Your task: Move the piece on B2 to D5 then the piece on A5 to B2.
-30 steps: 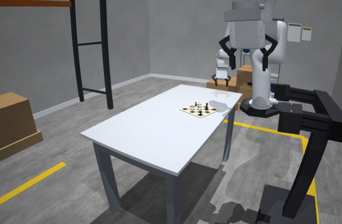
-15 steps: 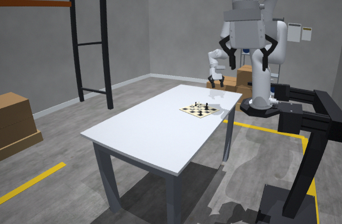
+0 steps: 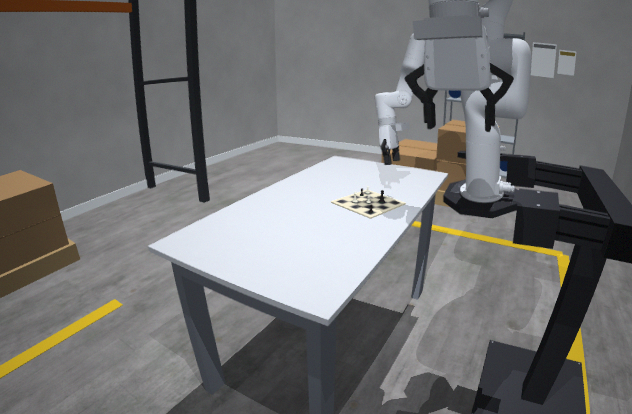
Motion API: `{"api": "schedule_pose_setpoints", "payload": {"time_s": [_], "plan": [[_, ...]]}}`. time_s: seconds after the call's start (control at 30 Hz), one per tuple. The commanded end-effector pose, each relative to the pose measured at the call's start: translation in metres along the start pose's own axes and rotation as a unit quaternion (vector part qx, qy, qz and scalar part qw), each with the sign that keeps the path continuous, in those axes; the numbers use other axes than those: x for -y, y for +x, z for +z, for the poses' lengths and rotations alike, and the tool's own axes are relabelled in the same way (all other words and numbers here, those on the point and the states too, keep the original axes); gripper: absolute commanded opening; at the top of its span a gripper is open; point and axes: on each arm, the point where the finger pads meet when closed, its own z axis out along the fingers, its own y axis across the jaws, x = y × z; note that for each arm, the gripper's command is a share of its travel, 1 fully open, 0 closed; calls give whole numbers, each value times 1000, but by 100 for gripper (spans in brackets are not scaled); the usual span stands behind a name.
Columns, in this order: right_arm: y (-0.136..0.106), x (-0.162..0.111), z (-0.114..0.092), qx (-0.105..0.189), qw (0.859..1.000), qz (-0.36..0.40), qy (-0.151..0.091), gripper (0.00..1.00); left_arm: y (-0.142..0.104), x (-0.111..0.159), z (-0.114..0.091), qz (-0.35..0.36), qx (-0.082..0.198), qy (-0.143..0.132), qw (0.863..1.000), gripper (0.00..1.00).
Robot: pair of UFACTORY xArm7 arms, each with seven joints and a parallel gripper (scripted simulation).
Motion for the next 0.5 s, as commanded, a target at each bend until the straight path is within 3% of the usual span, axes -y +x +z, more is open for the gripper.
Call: {"api": "schedule_pose_setpoints", "payload": {"time_s": [0.0, 0.07, 0.13, 0.2, 0.3, 0.47], "plan": [[-4, -20, -3, 24, 998, -52, 17, 100, 1, 0, -2, 0, -2, 0, 1000, 100], [-3, -45, -6, 46, 992, -110, 28, 100, 1, 0, -2, 0, -2, 0, 1000, 100], [-3, -45, -6, 46, 992, -110, 28, 100, 1, 0, -2, 0, -2, 0, 1000, 100], [0, -73, -10, 69, 982, -173, 37, 100, 1, 0, -2, 0, -2, 0, 1000, 100], [4, -93, -12, 85, 972, -217, 41, 100, 1, 0, -2, 0, -2, 0, 1000, 100], [6, -104, -13, 93, 966, -239, 43, 100, 1, 0, -2, 0, -2, 0, 1000, 100]]}}
